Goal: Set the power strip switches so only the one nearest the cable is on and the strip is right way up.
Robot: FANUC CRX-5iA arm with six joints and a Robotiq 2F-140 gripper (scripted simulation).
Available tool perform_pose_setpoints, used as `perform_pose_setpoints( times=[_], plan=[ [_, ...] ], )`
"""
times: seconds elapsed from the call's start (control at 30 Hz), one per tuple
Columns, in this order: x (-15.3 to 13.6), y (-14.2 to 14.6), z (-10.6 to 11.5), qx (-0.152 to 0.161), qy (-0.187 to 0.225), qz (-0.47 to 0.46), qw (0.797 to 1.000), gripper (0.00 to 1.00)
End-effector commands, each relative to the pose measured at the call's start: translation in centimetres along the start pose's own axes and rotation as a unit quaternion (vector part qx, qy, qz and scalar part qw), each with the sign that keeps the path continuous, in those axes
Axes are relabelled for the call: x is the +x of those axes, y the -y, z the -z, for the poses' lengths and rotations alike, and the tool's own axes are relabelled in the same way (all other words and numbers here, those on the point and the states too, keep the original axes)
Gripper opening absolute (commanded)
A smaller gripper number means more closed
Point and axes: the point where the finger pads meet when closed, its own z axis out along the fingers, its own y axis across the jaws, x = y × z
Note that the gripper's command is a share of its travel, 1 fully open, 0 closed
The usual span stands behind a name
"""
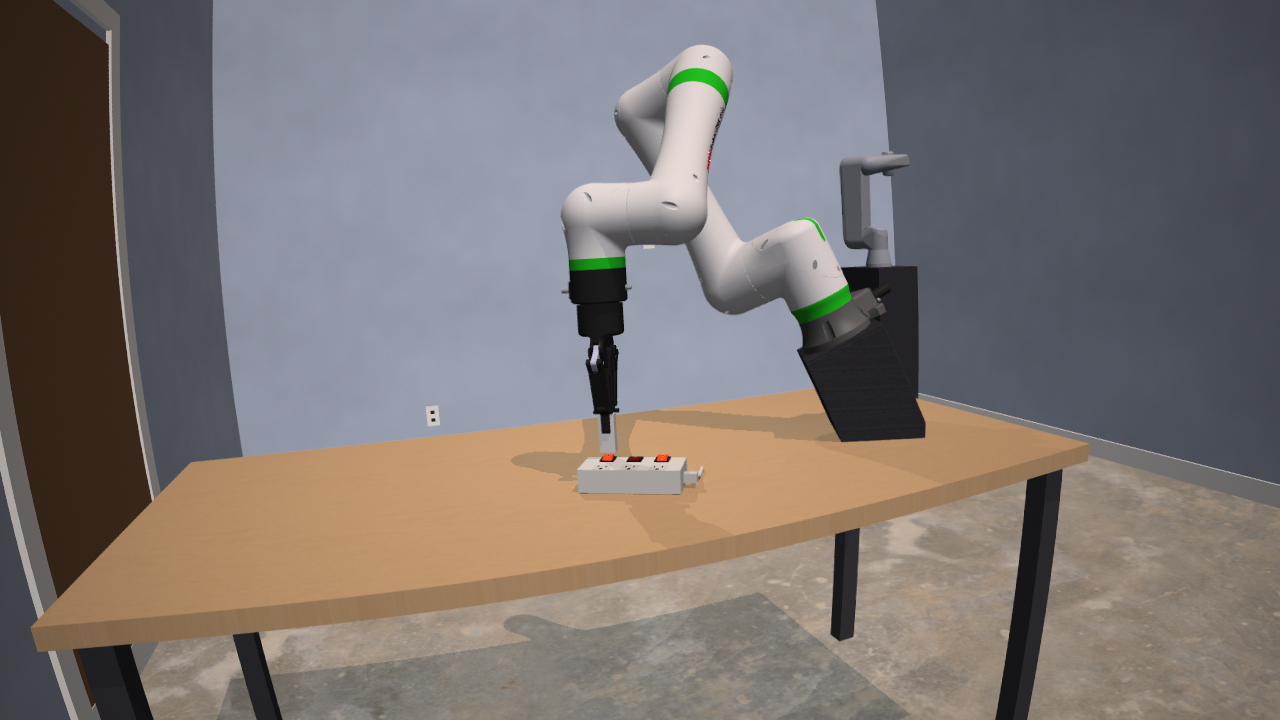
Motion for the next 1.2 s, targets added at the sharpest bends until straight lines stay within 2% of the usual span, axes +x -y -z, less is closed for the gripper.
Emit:
perform_pose_setpoints(
  times=[0.0,1.17],
  plan=[
    [-0.01,-0.02,0.02,0.000,0.000,0.000,1.000,0.00],
    [-0.01,-0.02,-0.88,0.000,0.000,0.000,1.000,0.00]
  ],
)
